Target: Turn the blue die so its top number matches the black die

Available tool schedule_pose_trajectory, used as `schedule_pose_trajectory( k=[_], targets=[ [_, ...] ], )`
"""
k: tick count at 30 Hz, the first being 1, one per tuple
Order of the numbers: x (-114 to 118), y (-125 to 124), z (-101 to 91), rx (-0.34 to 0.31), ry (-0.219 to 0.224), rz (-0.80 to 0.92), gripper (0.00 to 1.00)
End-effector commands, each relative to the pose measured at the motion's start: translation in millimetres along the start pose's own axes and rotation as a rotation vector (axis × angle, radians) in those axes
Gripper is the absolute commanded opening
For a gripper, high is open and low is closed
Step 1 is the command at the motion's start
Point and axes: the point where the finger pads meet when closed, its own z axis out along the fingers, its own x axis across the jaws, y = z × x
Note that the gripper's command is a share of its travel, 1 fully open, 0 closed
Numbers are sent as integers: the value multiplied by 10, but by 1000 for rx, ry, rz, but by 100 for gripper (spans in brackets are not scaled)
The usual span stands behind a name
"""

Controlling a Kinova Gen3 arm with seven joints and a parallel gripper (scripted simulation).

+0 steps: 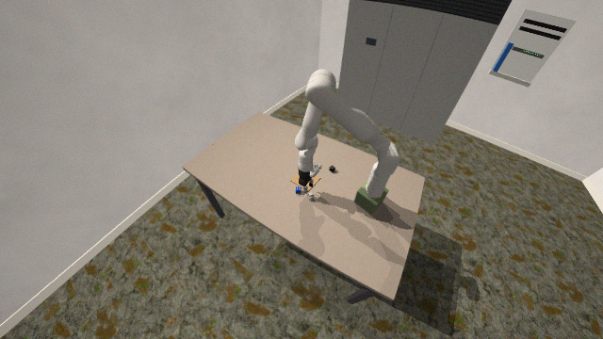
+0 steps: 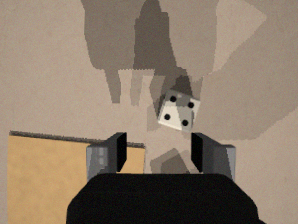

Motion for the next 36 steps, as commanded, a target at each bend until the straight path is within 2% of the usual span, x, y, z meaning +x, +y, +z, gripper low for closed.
schedule_pose_trajectory(
  k=[1, 11, 36],
  targets=[
    [96, -13, 1, -1, 1, -20, 100],
    [230, -11, 1, -1, 1, -20, 100],
    [237, -11, 1, -1, 1, -20, 100]
  ],
)
